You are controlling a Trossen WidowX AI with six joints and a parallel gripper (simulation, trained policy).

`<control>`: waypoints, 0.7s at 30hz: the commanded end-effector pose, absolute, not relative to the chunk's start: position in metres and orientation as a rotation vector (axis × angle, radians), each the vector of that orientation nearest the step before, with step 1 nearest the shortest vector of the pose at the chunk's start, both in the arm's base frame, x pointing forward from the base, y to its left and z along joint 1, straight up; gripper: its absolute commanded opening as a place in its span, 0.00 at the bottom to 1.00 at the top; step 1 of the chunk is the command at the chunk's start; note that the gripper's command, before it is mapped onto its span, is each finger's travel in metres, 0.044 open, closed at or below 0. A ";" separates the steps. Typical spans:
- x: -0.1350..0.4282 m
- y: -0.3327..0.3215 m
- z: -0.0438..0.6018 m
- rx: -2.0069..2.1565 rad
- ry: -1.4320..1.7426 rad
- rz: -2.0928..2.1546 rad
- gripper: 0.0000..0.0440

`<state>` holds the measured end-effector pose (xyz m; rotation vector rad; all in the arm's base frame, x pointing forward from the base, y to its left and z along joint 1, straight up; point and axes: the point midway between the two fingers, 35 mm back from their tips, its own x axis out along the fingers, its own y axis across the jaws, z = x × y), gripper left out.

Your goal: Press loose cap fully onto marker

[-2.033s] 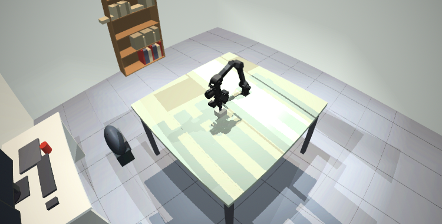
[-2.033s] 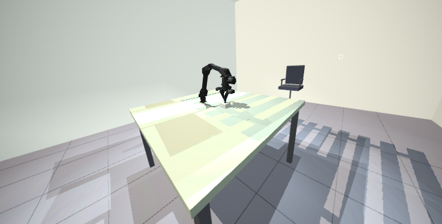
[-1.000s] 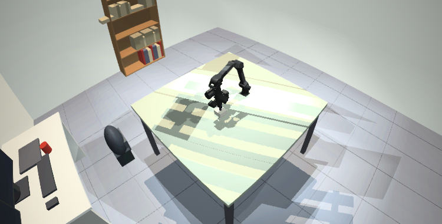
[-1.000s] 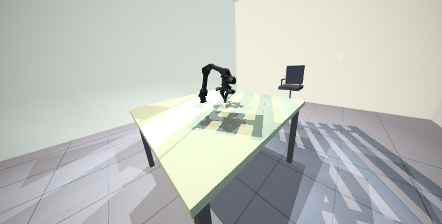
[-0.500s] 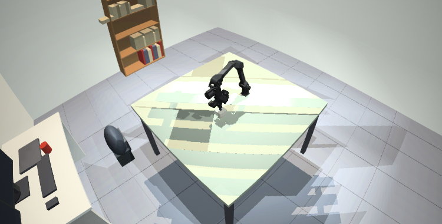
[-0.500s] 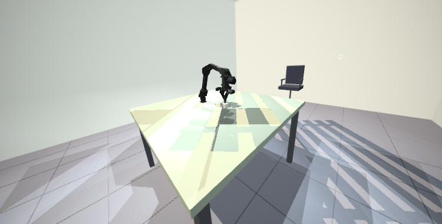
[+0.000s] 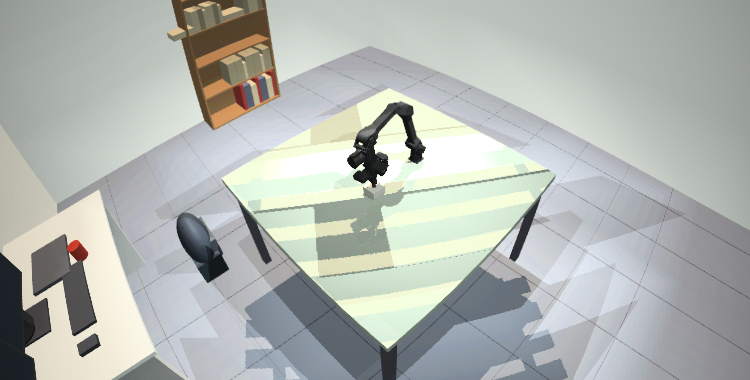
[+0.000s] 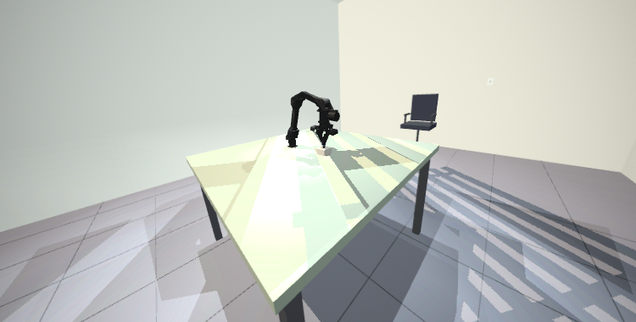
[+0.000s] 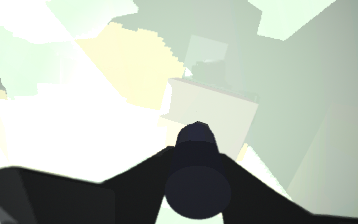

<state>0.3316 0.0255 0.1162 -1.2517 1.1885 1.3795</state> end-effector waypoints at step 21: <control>0.329 0.026 0.087 -1.303 1.161 1.448 0.34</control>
